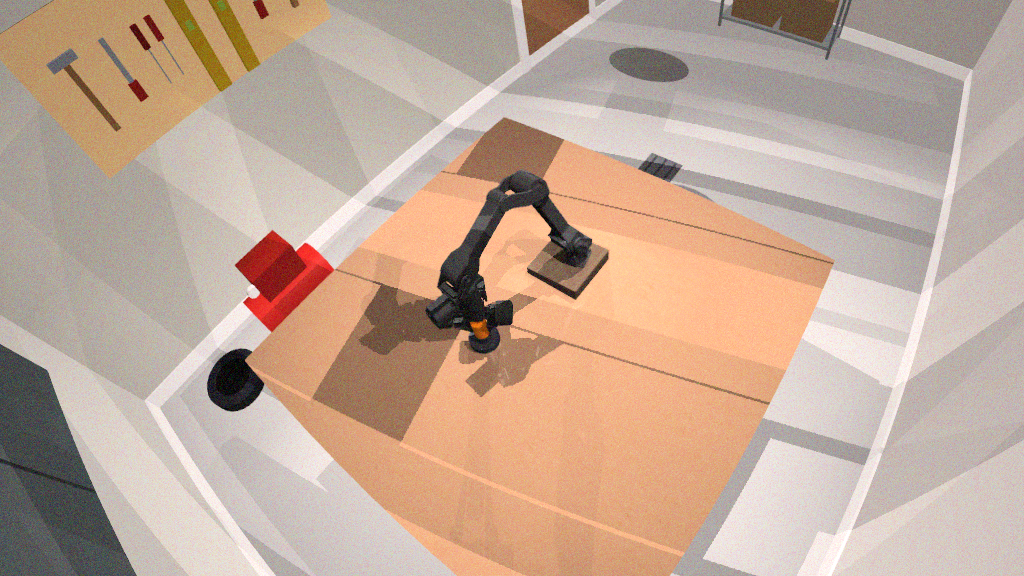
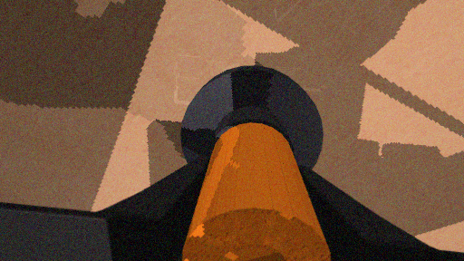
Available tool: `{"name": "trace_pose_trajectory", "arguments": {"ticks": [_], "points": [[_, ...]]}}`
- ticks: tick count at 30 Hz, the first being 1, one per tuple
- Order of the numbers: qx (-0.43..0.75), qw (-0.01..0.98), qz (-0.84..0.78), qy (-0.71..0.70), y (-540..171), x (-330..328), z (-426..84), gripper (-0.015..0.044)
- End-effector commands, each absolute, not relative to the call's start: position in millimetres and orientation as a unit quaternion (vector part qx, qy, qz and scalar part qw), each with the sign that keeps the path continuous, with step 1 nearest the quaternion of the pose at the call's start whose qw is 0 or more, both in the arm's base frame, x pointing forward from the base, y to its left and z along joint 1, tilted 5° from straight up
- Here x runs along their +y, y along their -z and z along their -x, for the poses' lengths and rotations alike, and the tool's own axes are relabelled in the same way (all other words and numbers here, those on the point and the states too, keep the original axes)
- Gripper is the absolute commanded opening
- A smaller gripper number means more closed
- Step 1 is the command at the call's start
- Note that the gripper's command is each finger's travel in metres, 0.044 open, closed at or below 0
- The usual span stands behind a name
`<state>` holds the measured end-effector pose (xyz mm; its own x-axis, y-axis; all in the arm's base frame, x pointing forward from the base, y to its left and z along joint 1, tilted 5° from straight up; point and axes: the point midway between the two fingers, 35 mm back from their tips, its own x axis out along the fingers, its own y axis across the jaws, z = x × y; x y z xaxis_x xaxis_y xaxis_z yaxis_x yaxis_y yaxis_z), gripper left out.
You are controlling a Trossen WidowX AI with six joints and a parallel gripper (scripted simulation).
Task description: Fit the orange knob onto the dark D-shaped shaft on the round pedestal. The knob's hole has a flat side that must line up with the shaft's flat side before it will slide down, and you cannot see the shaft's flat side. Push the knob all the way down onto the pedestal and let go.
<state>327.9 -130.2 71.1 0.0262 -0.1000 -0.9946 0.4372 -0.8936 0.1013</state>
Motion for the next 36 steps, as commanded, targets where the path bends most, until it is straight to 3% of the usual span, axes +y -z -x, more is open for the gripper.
{"name": "trace_pose_trajectory", "arguments": {"ticks": [1,12,19,27,36], "points": [[0.122,0.196,-0.689,0.687,-72,-130,-328,0.0157],[0.122,0.196,-0.689,0.687,-72,-130,-328,0.044],[0.122,0.196,-0.69,0.686,-74,-130,-328,0.044],[0.123,0.195,-0.689,0.687,-165,-121,-325,0.044],[0.123,0.195,-0.689,0.687,-167,-122,-326,0.044]]}}
